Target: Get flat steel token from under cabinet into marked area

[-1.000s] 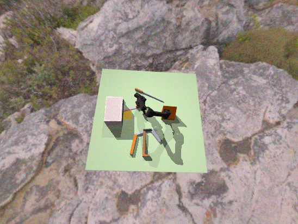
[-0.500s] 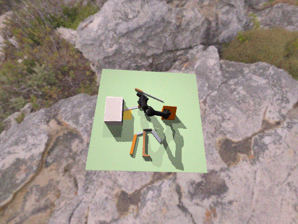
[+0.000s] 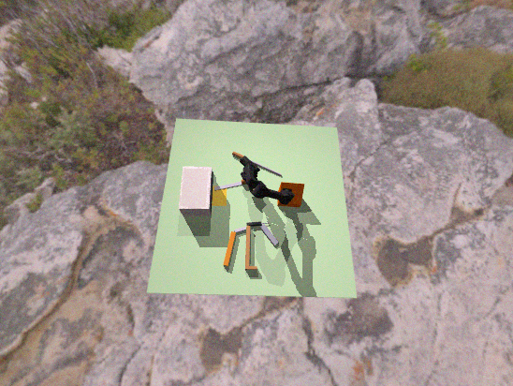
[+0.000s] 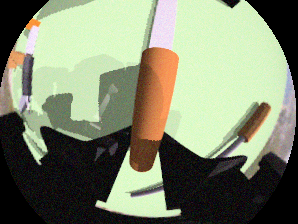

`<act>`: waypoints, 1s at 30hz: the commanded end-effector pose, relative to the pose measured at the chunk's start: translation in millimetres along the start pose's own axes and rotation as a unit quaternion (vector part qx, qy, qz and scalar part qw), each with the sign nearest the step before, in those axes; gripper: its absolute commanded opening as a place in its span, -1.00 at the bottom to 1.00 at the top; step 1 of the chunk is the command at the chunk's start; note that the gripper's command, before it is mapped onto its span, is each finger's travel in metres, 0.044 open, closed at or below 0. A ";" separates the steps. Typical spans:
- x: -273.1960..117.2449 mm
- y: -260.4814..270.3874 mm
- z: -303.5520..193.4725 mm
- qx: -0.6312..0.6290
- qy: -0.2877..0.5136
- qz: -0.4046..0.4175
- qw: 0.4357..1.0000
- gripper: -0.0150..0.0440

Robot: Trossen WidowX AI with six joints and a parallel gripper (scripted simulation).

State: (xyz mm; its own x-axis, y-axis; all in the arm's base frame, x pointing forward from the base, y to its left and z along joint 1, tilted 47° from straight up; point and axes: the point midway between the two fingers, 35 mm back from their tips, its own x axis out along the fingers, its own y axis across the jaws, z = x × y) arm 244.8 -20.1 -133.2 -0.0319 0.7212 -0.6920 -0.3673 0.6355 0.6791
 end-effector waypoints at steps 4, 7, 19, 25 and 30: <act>-0.1 -0.6 -3.6 0.002 0.000 0.000 1.000 -0.49; -0.4 -0.6 -3.9 0.009 0.000 0.000 1.000 -0.49; -1.3 -0.7 -4.8 0.058 0.000 0.001 0.998 -0.49; -1.7 -0.8 -5.2 0.083 0.000 0.001 0.997 -0.49; -2.0 -0.8 -5.4 0.103 0.000 0.001 0.995 -0.49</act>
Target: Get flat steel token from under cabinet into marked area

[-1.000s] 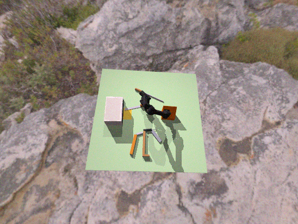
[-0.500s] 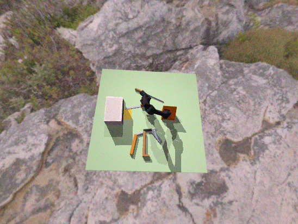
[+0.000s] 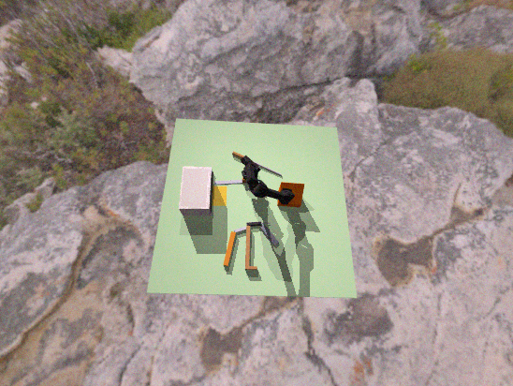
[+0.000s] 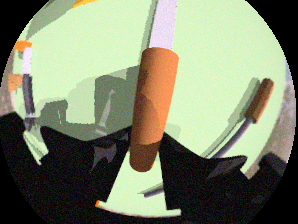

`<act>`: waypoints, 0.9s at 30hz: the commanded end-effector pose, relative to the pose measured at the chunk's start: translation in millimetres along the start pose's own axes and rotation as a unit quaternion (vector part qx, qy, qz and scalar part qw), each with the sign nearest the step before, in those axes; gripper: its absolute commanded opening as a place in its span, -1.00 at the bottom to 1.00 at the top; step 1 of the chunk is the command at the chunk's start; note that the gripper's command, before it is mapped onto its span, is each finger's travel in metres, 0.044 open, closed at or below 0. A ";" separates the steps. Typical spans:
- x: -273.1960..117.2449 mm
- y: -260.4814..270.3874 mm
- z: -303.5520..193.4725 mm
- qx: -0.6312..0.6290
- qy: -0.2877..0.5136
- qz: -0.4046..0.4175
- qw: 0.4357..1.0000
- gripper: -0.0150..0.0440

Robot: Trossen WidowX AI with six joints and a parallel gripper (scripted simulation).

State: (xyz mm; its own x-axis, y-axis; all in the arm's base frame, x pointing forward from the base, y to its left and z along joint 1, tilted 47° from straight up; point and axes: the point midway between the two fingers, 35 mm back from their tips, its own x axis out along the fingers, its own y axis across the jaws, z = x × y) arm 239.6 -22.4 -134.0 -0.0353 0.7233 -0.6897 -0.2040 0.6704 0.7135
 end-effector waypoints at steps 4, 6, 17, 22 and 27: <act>-1.1 -0.8 0.2 0.034 -0.001 -0.001 0.999 -0.49; -1.2 -0.8 0.1 0.042 -0.001 -0.001 0.999 -0.49; -1.6 -1.1 -0.2 0.087 -0.001 0.000 0.996 -0.49; -1.8 -1.2 -0.3 0.107 -0.001 0.000 0.994 -0.49; -1.9 -1.3 -0.4 0.127 -0.001 0.000 0.992 -0.49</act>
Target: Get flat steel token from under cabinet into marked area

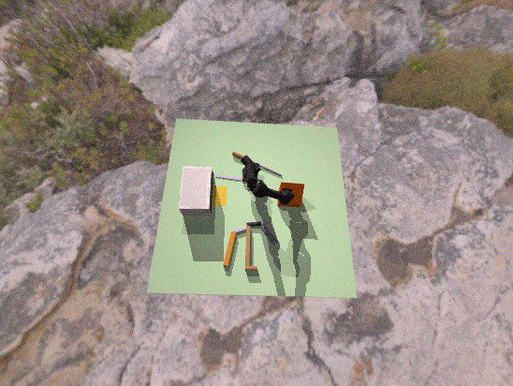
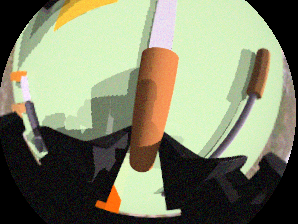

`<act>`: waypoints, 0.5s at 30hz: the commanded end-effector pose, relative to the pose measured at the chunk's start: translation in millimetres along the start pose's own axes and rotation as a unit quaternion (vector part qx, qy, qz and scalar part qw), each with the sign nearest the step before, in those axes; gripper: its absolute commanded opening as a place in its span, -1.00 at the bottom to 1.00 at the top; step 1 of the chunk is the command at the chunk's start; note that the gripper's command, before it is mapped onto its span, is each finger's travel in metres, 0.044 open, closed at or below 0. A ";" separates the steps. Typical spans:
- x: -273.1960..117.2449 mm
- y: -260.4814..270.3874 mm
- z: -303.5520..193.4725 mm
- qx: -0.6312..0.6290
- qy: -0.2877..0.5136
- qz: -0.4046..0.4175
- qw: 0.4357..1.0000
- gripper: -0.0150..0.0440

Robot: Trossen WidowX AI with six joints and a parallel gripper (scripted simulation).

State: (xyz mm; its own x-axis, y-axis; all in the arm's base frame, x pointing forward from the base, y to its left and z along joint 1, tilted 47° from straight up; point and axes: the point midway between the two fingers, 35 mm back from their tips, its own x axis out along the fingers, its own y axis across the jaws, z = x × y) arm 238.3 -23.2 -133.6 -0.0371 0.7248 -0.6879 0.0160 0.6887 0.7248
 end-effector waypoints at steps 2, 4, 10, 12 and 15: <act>-1.2 -1.0 1.2 0.025 -0.002 -0.001 1.000 -0.49; -1.2 -1.1 1.2 0.033 -0.002 -0.001 0.999 -0.49; -1.4 -1.2 1.2 0.057 -0.002 -0.001 0.998 -0.49; -1.4 -1.2 1.2 0.065 -0.002 -0.001 0.998 -0.49; -1.4 -1.3 1.1 0.077 -0.002 -0.001 0.997 -0.49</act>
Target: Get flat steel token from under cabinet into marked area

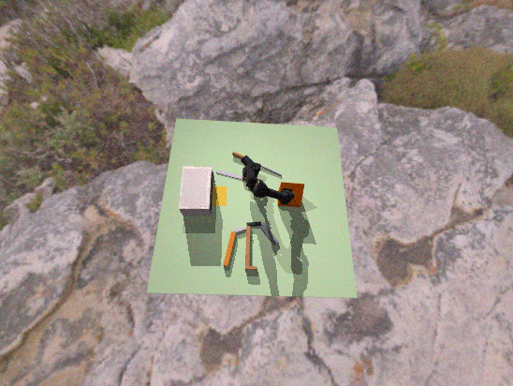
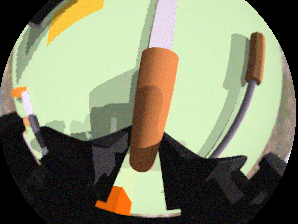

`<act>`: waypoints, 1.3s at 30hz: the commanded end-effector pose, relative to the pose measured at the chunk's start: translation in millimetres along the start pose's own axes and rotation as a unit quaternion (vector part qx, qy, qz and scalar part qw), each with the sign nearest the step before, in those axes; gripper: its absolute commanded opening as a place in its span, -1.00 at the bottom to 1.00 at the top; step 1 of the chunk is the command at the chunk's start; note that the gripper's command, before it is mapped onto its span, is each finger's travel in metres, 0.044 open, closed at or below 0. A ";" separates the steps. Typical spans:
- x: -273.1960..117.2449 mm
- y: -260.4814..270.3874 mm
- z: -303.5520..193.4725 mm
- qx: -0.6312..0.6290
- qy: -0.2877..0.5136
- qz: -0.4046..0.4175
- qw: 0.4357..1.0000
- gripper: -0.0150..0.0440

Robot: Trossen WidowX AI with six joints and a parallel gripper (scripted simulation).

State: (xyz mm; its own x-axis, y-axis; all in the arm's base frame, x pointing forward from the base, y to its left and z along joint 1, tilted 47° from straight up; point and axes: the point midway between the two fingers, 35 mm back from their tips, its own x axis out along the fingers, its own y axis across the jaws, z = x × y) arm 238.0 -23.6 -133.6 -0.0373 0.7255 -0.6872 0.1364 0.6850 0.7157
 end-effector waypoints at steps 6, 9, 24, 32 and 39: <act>-1.2 -1.0 1.5 0.040 -0.002 -0.001 0.999 -0.49; -1.3 -1.1 1.5 0.052 -0.002 -0.001 0.999 -0.49; -1.4 -1.4 1.5 0.112 -0.002 -0.001 0.994 -0.49; -1.5 -1.5 1.5 0.144 -0.002 -0.001 0.990 -0.49; -1.6 0.3 1.6 0.165 -0.002 -0.001 0.986 -0.49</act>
State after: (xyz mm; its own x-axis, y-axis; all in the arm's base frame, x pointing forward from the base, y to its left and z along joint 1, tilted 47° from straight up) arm 237.9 -24.4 -133.7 -0.0366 0.7264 -0.6863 0.4327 0.6305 0.6443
